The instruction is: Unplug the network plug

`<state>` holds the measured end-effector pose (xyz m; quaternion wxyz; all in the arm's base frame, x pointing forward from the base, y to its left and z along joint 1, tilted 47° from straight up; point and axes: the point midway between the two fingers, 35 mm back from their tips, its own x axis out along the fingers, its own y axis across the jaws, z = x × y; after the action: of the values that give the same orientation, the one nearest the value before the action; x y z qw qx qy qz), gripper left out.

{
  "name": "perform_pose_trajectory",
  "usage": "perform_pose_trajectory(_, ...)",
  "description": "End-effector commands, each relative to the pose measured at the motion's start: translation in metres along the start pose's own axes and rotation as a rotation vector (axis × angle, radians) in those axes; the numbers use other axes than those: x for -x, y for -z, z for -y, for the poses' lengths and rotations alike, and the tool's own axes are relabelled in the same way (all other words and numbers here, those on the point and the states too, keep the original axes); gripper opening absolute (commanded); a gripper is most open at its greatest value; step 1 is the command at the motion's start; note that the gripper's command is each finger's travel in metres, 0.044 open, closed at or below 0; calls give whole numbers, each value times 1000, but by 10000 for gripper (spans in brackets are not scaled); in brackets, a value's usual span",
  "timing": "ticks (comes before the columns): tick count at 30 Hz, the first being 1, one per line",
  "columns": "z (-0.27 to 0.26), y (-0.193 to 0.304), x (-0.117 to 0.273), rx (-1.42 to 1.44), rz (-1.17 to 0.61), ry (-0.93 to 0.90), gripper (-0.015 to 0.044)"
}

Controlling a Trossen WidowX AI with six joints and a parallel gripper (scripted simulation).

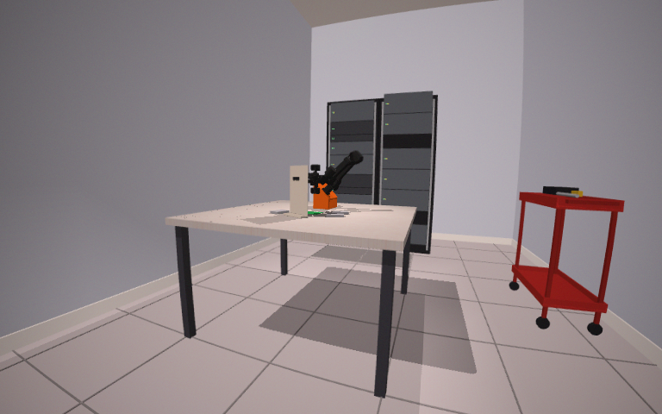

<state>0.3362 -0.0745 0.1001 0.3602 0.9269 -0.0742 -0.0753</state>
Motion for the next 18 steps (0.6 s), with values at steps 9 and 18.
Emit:
perform_pose_trajectory(9, 0, 1, 6, -1, 4, -3, 0)
perform_pose_trajectory(18, 0, 3, 9, -1, 5, -3, 0)
